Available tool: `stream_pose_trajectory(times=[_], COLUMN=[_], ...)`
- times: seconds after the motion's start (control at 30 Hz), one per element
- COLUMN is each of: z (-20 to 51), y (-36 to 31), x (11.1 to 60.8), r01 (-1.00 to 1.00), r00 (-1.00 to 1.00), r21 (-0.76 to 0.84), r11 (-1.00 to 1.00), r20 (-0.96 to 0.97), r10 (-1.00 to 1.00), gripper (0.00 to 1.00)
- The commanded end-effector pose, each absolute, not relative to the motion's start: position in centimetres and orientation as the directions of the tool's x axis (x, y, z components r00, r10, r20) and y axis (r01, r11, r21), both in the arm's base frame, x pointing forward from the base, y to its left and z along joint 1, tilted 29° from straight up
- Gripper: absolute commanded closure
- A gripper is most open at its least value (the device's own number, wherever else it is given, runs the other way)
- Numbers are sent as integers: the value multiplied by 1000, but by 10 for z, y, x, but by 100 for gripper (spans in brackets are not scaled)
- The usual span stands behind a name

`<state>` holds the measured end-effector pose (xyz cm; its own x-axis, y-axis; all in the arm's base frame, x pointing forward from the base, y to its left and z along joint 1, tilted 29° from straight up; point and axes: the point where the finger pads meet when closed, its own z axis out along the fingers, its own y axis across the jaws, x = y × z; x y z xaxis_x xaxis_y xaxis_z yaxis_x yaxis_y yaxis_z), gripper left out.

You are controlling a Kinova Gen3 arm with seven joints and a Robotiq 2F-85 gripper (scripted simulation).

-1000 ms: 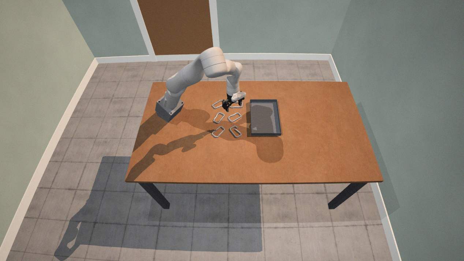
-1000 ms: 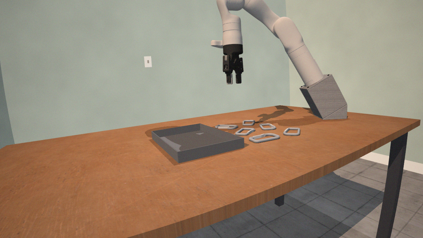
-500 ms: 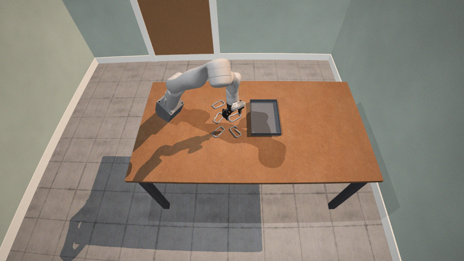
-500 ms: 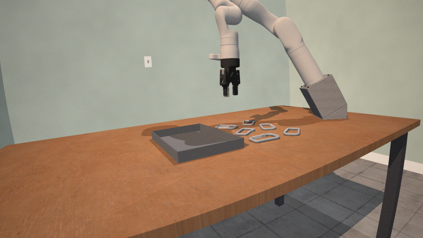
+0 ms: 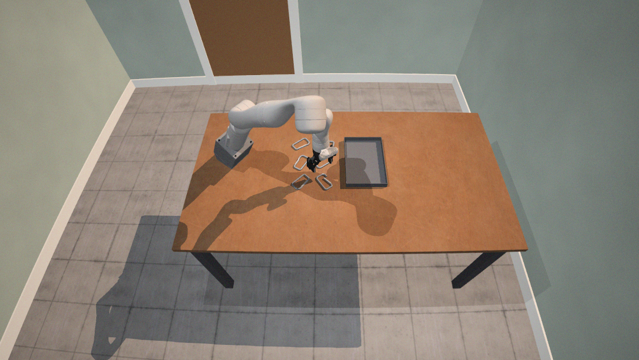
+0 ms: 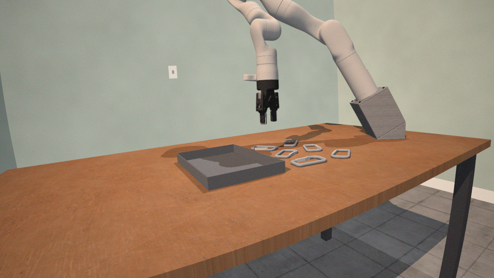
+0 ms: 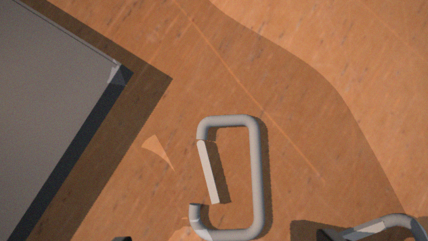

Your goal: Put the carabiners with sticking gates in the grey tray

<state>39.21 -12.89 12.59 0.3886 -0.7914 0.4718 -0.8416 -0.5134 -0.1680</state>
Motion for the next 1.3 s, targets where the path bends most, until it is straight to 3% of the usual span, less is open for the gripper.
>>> stream_pose_trajectory(times=[0.0, 0.2, 0.23, 1.27], z=[112, 112, 69, 69], y=[-125, -125, -141, -141], x=[391, 391, 409, 409], r01=[-842, -842, -842, -843], r00=[400, 400, 400, 392], r21=[-162, -162, -163, -167], r11=[-514, -514, -514, -512], r20=[451, 451, 451, 461], r10=[-798, -798, -798, -796], gripper=[0, 0, 0, 0])
